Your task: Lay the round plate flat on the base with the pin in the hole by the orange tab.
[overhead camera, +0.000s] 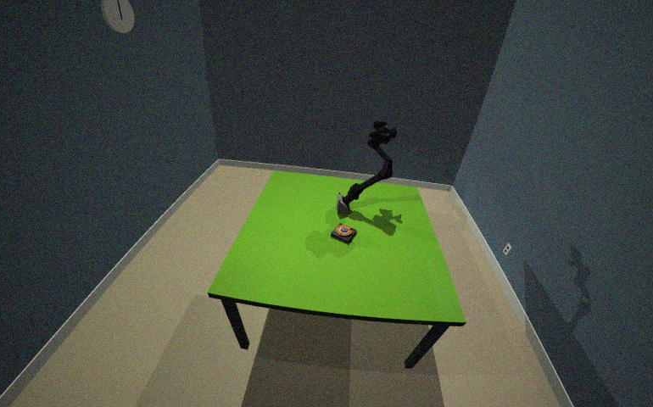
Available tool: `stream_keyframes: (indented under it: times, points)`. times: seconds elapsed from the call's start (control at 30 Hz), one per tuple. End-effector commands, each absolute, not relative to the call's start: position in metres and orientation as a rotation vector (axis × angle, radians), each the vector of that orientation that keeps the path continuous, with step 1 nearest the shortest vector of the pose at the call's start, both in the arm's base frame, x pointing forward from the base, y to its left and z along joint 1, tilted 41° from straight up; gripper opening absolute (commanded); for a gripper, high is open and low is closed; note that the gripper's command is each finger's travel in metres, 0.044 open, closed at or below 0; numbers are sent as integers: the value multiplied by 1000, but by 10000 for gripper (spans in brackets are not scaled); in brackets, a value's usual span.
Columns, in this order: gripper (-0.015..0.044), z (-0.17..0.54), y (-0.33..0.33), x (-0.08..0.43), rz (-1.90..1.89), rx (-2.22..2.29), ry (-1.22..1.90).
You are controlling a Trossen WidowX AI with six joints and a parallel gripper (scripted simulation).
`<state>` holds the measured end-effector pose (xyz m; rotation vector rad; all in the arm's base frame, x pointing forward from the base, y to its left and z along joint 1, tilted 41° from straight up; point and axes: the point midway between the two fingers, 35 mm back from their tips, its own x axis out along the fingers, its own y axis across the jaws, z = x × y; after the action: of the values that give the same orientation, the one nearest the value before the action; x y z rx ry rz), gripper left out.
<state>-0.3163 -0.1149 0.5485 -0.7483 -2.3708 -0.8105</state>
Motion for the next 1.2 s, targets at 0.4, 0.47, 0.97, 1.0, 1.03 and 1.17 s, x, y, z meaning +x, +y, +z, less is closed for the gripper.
stream_keyframes:
  times: [0.4,0.47,0.97,1.0,1.03,1.17]
  points:
    - [59,478,-312,-284,-1592,-25,-1977]
    - [6,463,-338,-270,-1669,73,-1865]
    - [0,346,-465,-116,-1838,602,-963]
    - [0,337,-469,-103,-1829,627,-901]
    - [0,328,-473,-90,-1819,651,-839]
    - [0,294,-480,-38,-1766,718,-568]
